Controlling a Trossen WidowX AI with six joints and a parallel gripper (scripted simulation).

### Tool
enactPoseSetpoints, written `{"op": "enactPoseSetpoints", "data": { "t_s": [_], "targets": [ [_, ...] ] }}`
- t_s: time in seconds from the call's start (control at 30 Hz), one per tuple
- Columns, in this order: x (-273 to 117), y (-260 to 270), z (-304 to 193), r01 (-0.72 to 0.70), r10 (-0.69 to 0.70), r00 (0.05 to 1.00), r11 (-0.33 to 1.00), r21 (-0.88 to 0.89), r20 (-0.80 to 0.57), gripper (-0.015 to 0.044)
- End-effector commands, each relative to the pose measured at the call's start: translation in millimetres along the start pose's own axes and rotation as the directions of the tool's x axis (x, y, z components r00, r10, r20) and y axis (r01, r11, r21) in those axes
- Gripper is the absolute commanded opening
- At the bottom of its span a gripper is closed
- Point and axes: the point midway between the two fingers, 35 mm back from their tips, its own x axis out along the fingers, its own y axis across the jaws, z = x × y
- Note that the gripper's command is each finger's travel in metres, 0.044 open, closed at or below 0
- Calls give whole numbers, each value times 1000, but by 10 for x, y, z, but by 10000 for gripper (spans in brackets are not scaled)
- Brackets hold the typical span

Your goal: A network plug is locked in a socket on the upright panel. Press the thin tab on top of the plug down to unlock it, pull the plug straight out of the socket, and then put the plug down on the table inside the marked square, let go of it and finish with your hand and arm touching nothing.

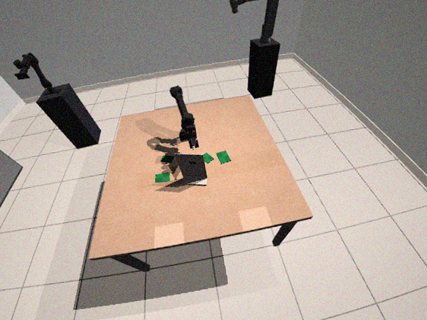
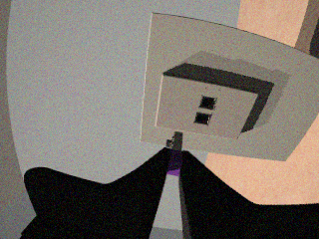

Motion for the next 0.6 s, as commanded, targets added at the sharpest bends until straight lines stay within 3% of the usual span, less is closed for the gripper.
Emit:
{"op": "enactPoseSetpoints", "data": {
  "t_s": [0.0, 0.33, 0.57],
  "targets": [
    [-31, 135, 13, -17, 17, 1000, 1000, 7, 2, 0],
    [-74, 190, 29, -13, 13, 1000, 1000, 6, 3, 0],
    [5, -21, 117, 120, -120, 993, 993, -19, 18, 0]
  ]
}}
